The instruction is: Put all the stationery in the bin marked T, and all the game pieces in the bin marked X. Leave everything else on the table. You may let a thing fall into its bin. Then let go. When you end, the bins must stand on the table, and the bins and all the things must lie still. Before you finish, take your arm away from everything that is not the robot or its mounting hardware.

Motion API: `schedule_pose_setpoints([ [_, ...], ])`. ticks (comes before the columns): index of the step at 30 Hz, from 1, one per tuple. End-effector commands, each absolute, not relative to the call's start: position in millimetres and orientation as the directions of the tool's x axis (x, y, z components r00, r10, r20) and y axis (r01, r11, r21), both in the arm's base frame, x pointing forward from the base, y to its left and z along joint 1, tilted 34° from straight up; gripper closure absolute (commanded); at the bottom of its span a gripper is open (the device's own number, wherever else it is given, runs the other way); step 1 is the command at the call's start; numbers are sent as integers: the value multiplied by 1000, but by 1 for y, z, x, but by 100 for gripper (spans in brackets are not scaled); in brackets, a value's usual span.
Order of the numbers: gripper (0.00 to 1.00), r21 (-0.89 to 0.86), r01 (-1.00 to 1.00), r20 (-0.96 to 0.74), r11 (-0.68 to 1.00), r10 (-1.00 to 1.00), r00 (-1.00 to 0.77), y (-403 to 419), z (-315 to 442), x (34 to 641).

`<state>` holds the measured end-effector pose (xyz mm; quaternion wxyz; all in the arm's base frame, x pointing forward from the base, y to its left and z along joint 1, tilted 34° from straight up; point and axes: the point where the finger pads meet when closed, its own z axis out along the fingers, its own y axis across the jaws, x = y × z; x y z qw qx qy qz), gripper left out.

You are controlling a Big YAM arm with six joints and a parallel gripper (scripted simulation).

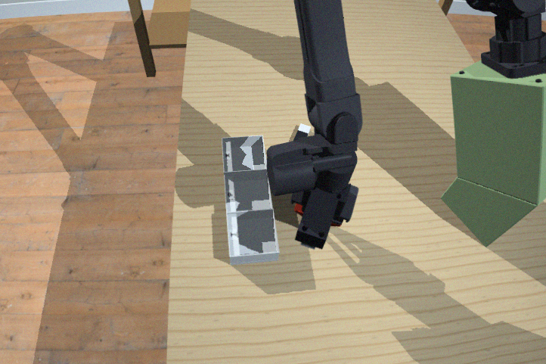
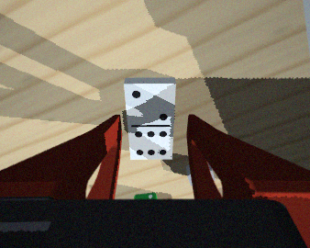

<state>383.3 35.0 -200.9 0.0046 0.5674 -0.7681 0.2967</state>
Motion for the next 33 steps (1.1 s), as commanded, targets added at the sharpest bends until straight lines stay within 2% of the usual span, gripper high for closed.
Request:
schedule_pose_setpoints([
  [1, 61, -448, -880, 344, 158, -878, -333, 40, -207, 383],
  [12, 61, -459, -873, 334, 163, -879, -340, 43, -202, 388],
  [13, 80, -453, -875, 339, 170, -875, -346, 39, -202, 384],
  [33, 80, -453, -875, 339, 170, -875, -346, 39, -202, 384],
])
